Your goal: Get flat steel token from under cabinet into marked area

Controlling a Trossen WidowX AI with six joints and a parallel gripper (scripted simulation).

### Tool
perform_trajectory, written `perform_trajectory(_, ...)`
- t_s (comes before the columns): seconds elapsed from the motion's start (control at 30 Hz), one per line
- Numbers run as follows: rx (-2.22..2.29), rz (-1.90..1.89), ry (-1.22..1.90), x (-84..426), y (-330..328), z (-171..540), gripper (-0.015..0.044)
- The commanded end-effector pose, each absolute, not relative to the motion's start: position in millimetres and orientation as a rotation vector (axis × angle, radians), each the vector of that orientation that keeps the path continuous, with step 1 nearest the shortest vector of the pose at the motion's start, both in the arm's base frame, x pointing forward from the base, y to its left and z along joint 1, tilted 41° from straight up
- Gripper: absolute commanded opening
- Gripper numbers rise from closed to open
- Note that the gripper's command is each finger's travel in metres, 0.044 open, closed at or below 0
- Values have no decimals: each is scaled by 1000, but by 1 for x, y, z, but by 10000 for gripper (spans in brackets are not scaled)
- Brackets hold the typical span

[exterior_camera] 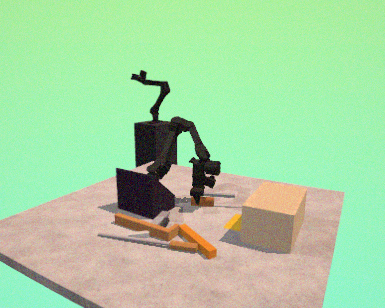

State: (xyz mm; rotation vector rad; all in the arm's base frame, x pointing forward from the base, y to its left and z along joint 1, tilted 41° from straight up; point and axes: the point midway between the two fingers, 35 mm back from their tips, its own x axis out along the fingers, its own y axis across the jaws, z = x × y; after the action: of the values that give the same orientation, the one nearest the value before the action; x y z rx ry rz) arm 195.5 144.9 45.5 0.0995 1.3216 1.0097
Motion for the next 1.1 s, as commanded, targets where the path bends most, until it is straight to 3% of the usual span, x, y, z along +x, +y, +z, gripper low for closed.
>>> perform_trajectory(0.0, 126, 985, 1335, 196, 145, 47, 0)
perform_trajectory(1.07, 316, 814, 1455, 195, 145, 47, 0)
